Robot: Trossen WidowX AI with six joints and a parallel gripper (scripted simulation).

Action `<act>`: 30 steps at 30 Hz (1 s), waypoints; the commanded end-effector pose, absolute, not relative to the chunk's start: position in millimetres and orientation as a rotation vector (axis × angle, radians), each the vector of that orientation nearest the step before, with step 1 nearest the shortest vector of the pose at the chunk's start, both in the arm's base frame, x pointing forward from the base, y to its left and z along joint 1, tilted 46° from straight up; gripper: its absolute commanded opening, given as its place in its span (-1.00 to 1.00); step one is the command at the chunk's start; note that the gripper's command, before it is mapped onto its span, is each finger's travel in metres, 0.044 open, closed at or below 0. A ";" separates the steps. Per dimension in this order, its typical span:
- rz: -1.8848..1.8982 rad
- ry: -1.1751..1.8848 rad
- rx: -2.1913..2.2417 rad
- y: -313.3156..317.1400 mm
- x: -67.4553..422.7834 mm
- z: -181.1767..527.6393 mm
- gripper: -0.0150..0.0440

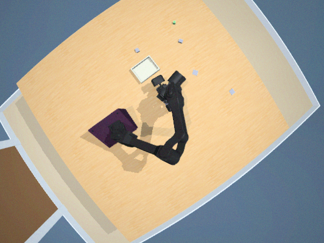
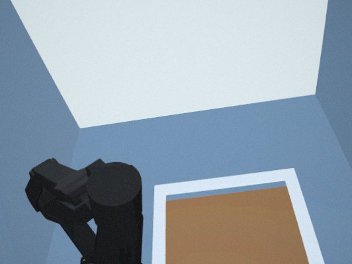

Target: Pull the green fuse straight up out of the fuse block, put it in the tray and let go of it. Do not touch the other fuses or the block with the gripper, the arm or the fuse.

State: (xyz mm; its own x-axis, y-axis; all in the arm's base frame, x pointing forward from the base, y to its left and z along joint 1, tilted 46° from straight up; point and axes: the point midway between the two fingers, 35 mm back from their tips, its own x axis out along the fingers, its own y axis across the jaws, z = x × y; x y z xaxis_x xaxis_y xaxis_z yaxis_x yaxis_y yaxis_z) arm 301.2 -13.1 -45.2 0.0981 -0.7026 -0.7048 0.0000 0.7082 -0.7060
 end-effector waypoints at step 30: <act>-0.576 1.396 -0.643 -22.6 300.3 -53.2 -0.27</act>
State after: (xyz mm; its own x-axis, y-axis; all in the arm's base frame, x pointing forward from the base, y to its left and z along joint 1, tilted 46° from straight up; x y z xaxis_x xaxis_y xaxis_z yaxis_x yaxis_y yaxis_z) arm 300.9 -21.4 -52.9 0.0953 -0.7038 -0.7040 -0.0013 0.7072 -0.7071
